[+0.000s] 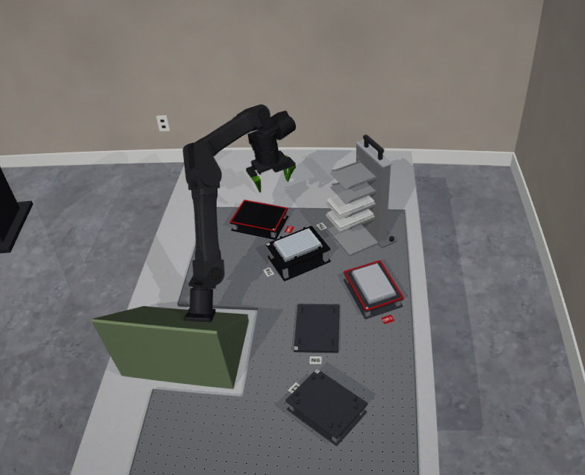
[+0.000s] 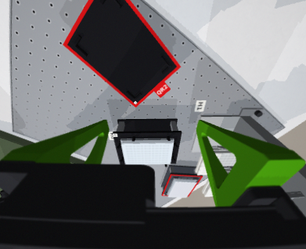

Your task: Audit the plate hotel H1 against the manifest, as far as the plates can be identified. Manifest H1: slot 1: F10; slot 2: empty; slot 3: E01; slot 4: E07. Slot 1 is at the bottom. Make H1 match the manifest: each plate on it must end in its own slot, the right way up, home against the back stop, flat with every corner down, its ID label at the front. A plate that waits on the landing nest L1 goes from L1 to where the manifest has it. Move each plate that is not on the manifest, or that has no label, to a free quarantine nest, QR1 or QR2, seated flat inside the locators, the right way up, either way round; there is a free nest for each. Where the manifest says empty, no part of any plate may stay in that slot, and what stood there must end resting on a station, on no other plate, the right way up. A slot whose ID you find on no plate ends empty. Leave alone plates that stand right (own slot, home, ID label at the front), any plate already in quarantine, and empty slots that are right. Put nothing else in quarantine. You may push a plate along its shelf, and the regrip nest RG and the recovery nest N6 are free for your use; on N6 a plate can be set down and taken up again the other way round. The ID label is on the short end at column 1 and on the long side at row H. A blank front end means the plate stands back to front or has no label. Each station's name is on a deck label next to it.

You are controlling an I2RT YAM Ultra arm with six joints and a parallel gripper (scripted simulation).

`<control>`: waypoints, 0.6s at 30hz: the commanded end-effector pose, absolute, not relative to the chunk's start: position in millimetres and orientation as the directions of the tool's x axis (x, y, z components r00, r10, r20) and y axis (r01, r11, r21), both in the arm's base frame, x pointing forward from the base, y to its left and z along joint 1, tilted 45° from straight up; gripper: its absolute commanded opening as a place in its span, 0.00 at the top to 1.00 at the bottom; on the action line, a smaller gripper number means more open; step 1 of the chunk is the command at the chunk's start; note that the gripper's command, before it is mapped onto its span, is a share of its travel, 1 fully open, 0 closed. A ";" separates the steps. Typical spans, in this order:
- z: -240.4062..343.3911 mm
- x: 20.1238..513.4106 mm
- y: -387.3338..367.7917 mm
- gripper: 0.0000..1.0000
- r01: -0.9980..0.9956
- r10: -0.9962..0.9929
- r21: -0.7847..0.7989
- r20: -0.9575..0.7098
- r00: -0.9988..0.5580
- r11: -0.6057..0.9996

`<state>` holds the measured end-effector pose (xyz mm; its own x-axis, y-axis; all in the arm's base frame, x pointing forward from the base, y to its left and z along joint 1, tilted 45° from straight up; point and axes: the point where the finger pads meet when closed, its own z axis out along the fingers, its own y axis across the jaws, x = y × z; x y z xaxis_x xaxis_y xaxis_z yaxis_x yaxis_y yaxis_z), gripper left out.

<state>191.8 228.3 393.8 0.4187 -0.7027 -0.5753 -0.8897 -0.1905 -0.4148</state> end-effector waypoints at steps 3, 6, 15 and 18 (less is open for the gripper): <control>374.0 211.2 163.2 0.00 -0.970 -0.727 -0.244 -0.668 0.160 0.010; 372.9 211.9 163.5 0.00 -0.970 -0.727 -0.244 -0.668 0.159 0.011; 372.9 212.2 163.3 0.00 -0.970 -0.728 -0.245 -0.668 0.159 0.013; 372.9 212.2 163.3 0.00 -0.969 -0.728 -0.245 -0.667 0.159 0.013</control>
<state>192.7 227.4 394.0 0.4158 -0.7043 -0.5753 -0.8904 -0.1866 -0.4151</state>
